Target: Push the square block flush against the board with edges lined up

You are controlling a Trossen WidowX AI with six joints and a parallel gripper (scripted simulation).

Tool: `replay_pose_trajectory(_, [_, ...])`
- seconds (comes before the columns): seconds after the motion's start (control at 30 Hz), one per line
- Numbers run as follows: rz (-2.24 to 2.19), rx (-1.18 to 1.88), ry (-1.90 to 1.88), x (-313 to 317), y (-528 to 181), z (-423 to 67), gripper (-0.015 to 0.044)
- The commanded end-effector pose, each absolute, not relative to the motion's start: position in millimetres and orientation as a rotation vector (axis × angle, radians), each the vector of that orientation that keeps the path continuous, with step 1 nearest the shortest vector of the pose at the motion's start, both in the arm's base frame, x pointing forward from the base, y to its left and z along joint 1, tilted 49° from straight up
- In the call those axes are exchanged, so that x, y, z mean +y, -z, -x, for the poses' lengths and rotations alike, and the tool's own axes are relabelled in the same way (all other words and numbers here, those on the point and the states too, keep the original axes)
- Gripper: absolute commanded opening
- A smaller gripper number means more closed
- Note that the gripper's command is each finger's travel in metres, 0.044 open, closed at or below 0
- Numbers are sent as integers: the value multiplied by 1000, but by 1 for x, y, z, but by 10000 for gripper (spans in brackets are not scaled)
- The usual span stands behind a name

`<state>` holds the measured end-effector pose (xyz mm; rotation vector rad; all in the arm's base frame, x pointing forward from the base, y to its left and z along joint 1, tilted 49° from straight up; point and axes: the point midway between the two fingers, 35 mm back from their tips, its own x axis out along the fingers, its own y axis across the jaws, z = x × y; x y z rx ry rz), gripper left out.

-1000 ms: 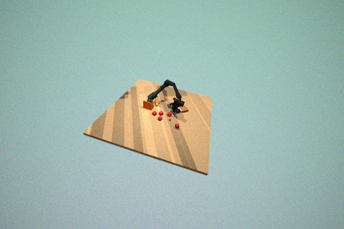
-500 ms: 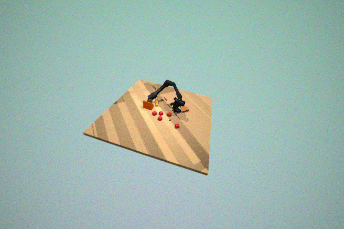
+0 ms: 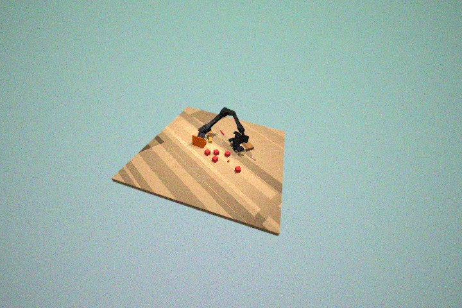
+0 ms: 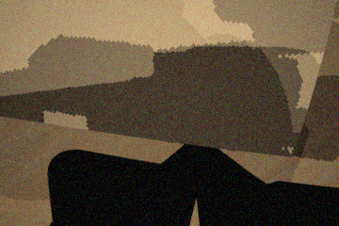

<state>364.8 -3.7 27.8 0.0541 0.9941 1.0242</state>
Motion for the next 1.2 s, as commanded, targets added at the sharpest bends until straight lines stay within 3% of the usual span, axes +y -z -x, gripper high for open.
replay_pose_trajectory(0.0, [-56,991,-1028,-6,-23,-360,0])
replay_pose_trajectory(0.83, [-58,992,-1029,-21,0,-333,0])
replay_pose_trajectory(1.17, [-56,993,-1029,-60,-39,-329,0])
